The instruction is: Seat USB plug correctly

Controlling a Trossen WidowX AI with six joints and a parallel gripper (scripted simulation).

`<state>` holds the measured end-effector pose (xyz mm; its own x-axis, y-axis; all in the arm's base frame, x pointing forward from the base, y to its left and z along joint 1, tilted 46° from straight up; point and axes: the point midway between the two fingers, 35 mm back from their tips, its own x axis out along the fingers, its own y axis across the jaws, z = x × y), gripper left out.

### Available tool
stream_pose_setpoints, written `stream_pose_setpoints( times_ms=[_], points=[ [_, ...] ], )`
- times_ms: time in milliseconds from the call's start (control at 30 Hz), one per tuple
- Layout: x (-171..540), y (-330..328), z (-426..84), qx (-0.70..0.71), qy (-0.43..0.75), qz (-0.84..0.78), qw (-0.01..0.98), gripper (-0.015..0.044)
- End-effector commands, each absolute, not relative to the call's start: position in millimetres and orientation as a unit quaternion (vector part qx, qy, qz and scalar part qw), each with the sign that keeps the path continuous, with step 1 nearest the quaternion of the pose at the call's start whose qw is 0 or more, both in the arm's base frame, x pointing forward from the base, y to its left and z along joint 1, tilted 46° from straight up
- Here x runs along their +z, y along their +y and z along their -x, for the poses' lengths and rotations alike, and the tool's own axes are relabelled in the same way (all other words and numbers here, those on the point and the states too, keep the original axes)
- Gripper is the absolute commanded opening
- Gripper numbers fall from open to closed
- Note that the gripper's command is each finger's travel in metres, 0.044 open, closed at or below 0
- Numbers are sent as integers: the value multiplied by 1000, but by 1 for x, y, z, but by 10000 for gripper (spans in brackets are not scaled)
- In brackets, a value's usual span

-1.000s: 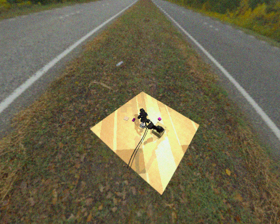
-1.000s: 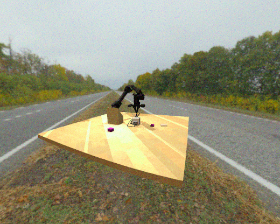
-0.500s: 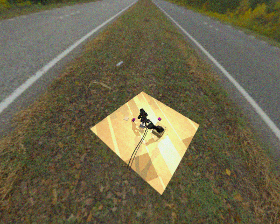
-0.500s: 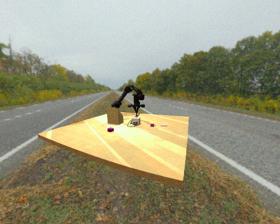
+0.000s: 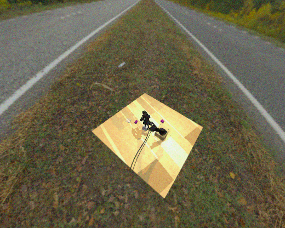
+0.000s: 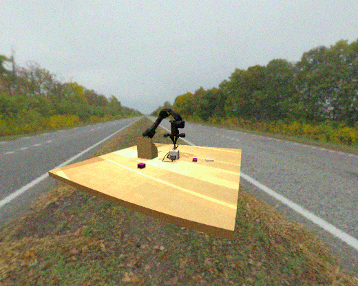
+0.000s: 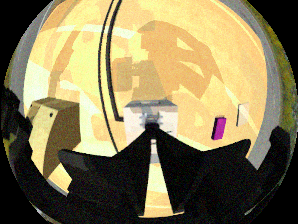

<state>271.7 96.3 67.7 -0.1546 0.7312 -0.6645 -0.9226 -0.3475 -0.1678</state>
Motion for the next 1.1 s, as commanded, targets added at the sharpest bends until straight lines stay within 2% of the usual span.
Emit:
stream_pose_setpoints(
  times_ms=[0, 1067],
  points=[
    [67, 98, -271, 748, 136, 340, 553, 0],
    [65, 101, -271, 748, 135, 340, 553, 0]
  ],
)
